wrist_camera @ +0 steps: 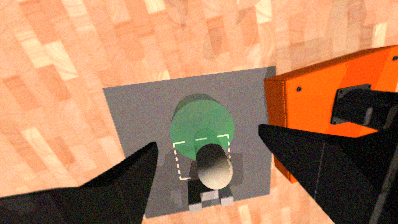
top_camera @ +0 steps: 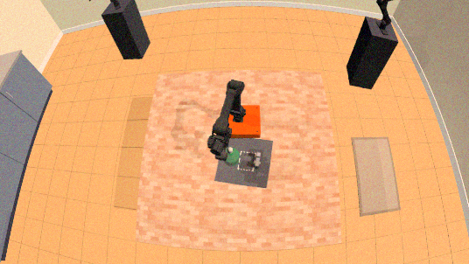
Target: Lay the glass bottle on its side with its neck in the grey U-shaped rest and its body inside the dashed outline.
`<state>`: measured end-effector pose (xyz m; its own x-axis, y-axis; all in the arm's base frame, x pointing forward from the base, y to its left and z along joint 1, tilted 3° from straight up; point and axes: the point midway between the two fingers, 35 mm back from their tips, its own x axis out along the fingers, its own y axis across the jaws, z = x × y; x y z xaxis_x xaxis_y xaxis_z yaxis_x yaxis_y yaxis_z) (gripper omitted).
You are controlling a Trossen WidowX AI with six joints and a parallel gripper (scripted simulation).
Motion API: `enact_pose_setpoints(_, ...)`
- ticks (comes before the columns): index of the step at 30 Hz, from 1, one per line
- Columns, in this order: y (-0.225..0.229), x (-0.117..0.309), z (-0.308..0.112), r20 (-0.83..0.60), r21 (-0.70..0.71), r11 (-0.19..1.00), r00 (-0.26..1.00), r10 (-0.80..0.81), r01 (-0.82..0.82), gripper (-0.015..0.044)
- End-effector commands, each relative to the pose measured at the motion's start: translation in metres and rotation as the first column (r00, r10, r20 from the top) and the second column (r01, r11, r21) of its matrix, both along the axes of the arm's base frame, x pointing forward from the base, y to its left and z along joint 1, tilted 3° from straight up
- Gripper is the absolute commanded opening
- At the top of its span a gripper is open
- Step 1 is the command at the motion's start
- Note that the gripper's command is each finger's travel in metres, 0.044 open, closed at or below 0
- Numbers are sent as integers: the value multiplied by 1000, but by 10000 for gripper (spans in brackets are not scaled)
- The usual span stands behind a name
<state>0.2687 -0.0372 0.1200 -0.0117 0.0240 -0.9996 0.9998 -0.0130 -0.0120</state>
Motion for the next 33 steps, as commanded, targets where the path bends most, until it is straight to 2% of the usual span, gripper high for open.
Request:
enact_pose_setpoints(1,8,0,0,-3,-1,1000,1000,-3,3,440)
enact_pose_setpoints(16,30,-1,1,-3,1,1000,1000,-3,3,440)
enact_pose_setpoints(28,30,-1,1,-3,1,1000,1000,-3,3,130)
enact_pose_setpoints(33,30,-1,1,-3,1,1000,1000,-3,3,130)
